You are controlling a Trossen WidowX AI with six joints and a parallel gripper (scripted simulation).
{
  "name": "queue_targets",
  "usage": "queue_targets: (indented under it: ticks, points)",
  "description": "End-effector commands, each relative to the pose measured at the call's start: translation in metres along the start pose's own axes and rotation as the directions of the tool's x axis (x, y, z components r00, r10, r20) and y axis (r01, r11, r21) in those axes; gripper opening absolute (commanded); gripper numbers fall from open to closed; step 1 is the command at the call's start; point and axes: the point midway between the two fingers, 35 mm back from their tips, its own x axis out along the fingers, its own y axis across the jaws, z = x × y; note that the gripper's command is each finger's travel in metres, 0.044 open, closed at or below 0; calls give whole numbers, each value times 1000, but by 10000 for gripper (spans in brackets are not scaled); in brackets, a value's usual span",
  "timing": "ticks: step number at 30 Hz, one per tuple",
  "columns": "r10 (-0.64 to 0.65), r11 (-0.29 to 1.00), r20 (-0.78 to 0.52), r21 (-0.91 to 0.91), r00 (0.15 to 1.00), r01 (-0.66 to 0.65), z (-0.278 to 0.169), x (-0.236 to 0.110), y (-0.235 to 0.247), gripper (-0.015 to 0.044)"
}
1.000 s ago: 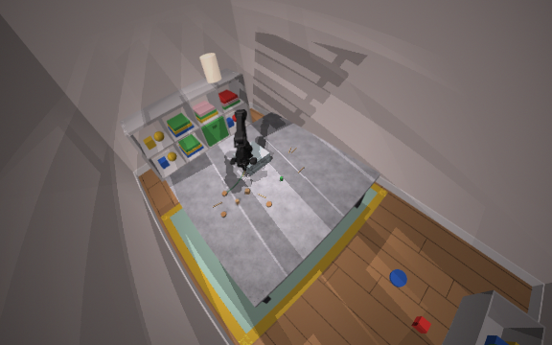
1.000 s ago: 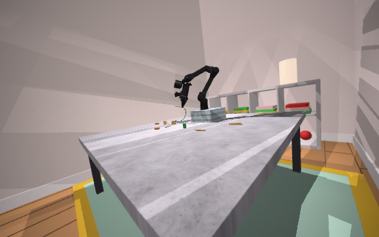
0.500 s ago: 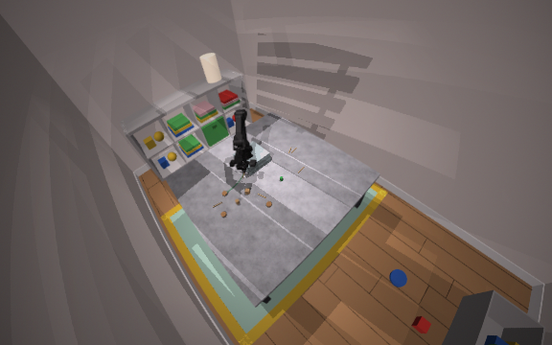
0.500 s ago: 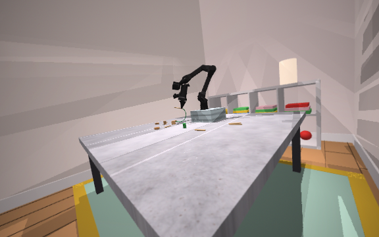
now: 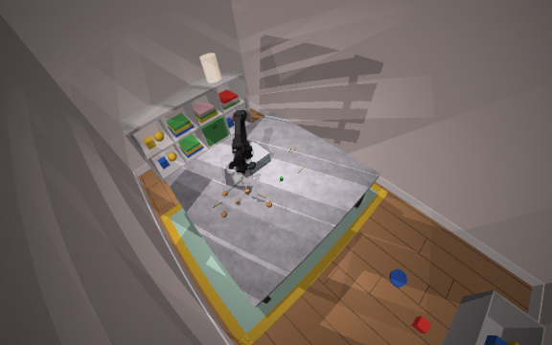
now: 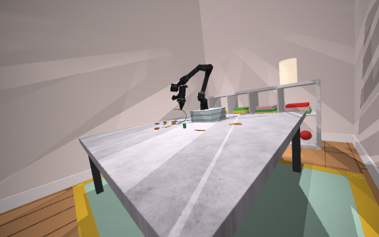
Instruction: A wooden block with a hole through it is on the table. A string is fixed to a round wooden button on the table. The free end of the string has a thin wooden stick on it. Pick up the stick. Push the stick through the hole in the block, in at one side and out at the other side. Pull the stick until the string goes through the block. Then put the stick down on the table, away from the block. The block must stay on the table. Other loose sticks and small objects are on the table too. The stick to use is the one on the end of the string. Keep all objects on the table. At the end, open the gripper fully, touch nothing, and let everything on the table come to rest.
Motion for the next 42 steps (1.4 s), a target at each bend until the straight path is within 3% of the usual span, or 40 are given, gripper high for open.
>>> queue_targets:
  ticks: [1, 42]
  points:
    - [2, 1000, -16, -3, 1000, -2, 3, 4, -1, 0]
    - [6, 1000, -152, 7, 988, -4, 15, 48, -19, 0]
